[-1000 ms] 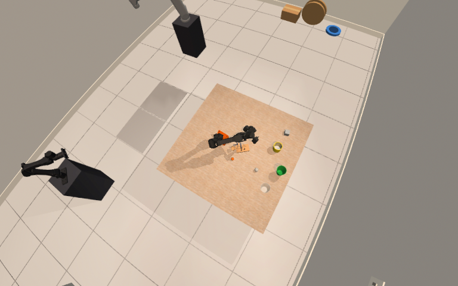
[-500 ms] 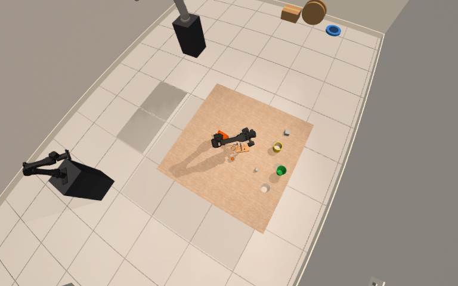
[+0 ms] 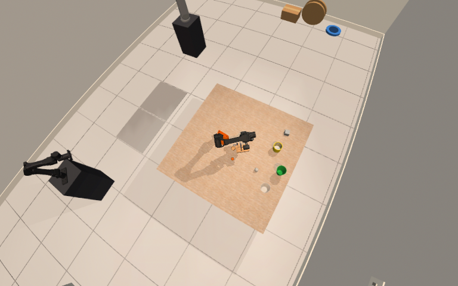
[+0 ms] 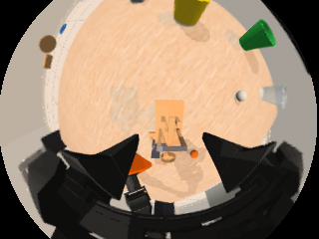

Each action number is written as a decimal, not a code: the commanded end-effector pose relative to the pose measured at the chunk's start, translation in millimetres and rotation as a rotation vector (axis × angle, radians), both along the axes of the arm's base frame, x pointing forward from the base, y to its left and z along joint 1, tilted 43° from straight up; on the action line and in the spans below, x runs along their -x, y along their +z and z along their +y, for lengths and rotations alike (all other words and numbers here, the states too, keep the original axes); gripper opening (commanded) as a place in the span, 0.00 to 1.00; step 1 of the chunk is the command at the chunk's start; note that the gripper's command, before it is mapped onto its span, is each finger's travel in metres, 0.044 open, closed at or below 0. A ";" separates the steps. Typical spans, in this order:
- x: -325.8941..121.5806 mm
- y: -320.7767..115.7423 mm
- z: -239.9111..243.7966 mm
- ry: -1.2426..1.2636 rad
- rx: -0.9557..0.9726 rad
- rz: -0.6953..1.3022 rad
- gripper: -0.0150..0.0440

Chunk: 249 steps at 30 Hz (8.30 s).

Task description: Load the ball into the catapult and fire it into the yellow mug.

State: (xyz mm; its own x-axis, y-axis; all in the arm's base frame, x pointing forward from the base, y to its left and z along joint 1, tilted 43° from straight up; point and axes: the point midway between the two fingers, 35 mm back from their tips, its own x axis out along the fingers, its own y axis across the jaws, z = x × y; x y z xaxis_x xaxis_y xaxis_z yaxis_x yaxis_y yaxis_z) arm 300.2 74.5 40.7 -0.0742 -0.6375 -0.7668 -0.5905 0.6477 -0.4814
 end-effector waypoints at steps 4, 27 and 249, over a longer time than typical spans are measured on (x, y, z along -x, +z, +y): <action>-4.1 -4.2 -9.8 -0.014 0.033 -0.003 1.00; 0.8 -49.5 -50.5 -0.014 0.035 -0.004 1.00; -34.3 -88.6 12.1 -0.282 0.051 -0.239 0.25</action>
